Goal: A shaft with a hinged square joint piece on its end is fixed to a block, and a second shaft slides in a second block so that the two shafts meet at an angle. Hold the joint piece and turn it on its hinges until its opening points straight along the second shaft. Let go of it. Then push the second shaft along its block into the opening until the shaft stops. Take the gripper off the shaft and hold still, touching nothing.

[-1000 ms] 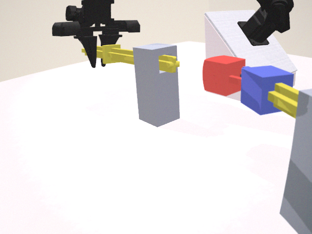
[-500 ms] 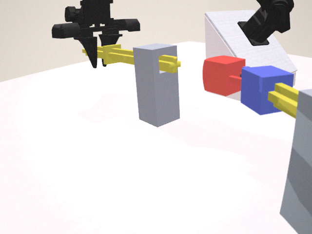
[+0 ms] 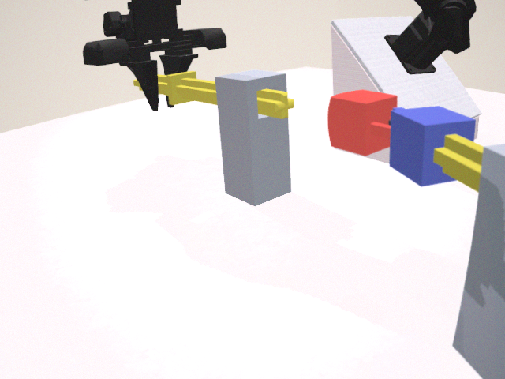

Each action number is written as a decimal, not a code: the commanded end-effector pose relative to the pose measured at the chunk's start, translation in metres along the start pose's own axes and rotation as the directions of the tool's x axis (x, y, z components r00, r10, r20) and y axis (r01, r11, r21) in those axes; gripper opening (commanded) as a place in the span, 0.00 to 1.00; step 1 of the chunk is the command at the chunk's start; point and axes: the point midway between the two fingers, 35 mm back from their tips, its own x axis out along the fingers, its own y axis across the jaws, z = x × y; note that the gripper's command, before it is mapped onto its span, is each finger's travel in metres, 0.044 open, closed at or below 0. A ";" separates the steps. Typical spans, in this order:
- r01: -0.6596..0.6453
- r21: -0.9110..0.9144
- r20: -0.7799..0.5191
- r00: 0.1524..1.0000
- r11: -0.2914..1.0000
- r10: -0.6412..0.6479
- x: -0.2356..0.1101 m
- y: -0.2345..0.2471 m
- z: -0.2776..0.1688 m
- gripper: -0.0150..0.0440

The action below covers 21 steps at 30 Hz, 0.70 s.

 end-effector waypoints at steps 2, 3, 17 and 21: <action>-0.001 0.000 0.000 1.000 1.000 0.001 0.000 0.000 -0.001 0.25; 0.000 0.000 0.000 1.000 1.000 0.000 0.000 0.000 -0.001 0.25; 0.018 0.001 -0.004 1.000 1.000 -0.018 0.001 0.000 -0.022 0.25; 0.019 0.002 -0.004 1.000 1.000 -0.019 0.001 0.000 -0.028 0.25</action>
